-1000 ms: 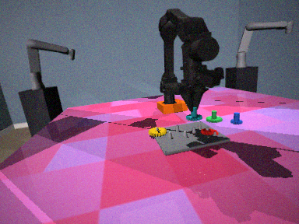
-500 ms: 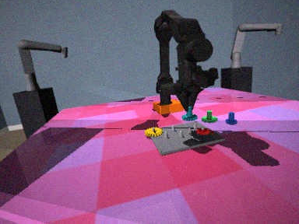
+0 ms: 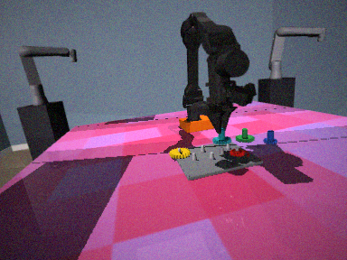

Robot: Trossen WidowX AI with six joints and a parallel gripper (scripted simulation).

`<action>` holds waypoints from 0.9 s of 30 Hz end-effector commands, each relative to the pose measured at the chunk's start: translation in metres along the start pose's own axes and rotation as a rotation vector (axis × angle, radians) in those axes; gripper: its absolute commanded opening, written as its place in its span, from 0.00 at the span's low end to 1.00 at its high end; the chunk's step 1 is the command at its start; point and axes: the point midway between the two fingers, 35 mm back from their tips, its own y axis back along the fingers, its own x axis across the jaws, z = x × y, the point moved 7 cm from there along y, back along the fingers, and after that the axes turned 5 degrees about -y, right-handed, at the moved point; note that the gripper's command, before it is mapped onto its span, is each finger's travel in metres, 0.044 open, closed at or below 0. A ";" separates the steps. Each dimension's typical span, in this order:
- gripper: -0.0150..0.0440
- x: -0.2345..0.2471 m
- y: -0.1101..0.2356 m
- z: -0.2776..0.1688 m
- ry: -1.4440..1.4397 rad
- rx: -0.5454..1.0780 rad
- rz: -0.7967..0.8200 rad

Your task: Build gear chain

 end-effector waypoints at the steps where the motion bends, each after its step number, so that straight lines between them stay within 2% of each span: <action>1: 0.25 0.000 -0.006 -0.001 0.031 0.004 -0.003; 18: 0.25 0.000 -0.032 -0.001 -0.217 0.003 -0.003; 27: 0.25 -0.001 -0.031 -0.001 -0.317 0.003 -0.003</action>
